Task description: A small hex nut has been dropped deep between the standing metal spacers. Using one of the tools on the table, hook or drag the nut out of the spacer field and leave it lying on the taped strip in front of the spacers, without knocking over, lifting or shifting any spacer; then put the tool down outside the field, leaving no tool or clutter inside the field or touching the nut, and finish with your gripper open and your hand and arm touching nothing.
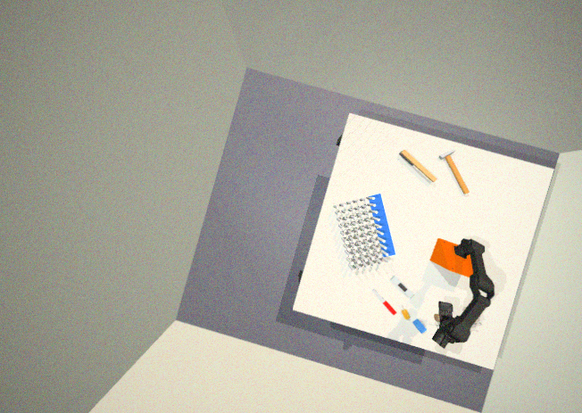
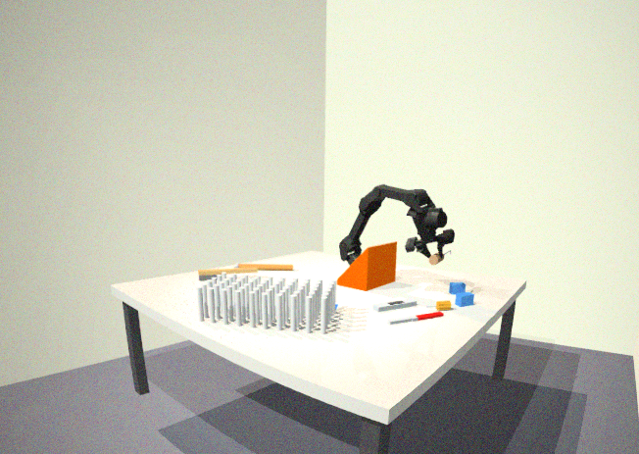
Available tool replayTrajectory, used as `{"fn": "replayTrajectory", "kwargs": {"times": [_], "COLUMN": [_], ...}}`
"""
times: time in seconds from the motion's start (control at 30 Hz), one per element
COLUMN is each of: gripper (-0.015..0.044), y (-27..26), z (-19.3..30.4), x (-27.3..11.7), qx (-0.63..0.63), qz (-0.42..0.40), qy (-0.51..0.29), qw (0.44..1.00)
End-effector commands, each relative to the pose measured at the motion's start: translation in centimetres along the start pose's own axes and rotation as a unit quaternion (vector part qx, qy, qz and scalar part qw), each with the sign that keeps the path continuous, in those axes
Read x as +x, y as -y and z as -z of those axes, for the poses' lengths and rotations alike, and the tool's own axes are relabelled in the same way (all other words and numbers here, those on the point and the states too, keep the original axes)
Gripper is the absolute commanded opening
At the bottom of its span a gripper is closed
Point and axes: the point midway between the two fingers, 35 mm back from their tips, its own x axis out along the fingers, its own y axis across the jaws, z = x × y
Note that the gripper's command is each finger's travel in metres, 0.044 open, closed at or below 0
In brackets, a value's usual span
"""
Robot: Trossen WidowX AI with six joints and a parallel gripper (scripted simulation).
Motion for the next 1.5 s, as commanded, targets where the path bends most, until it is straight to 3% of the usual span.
{"fn": "replayTrajectory", "kwargs": {"times": [0.0,1.47], "gripper": [0.0,0.0], "y": [-0.1,-0.7], "z": [0.2,2.1], "x": [0.3,3.1], "qx": [-0.002,-0.002], "qz": [0.0,0.0], "qy": [0.0,-0.001], "qw": [1.0,1.0]}}
